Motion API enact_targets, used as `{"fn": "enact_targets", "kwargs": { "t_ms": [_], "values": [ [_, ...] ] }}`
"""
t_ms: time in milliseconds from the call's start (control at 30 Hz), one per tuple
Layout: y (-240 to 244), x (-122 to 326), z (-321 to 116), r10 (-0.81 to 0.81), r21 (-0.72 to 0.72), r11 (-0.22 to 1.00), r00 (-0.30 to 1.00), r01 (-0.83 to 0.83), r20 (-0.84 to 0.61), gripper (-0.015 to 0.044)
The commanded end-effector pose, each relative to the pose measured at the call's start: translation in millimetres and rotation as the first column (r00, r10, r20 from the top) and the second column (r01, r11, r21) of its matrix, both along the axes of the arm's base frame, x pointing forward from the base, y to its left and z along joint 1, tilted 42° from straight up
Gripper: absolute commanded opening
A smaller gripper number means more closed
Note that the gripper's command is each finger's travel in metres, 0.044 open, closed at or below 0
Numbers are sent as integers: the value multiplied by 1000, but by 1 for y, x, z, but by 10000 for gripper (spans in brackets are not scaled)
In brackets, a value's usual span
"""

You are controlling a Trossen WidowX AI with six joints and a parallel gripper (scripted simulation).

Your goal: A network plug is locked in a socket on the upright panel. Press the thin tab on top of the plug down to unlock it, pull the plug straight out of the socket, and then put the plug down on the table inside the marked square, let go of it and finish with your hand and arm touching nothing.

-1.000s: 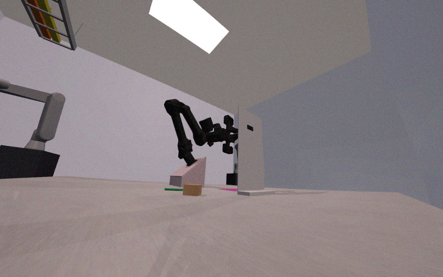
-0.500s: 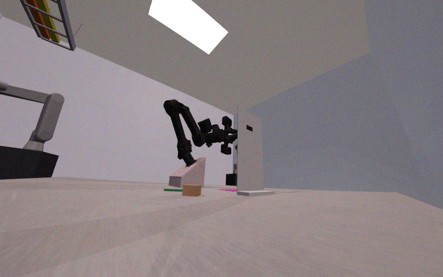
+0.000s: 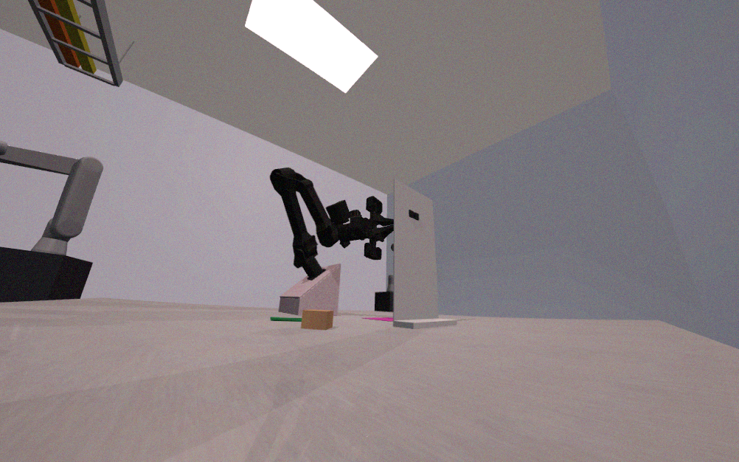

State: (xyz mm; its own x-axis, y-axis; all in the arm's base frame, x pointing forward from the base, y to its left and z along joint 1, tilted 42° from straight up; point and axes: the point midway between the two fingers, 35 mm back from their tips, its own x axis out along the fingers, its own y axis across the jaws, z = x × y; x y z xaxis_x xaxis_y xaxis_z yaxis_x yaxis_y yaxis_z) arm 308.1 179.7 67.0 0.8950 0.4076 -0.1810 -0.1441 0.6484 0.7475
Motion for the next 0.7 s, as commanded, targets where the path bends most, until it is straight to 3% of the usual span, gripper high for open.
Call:
{"fn": "enact_targets", "kwargs": {
  "t_ms": [0, 667],
  "values": [
    [-2, -4, 0, -4, 2, 1000, 1000, 4, -3, 0],
    [-4, -17, -2, -4, 2, 1000, 1000, 4, -4, 0]
  ]
}}
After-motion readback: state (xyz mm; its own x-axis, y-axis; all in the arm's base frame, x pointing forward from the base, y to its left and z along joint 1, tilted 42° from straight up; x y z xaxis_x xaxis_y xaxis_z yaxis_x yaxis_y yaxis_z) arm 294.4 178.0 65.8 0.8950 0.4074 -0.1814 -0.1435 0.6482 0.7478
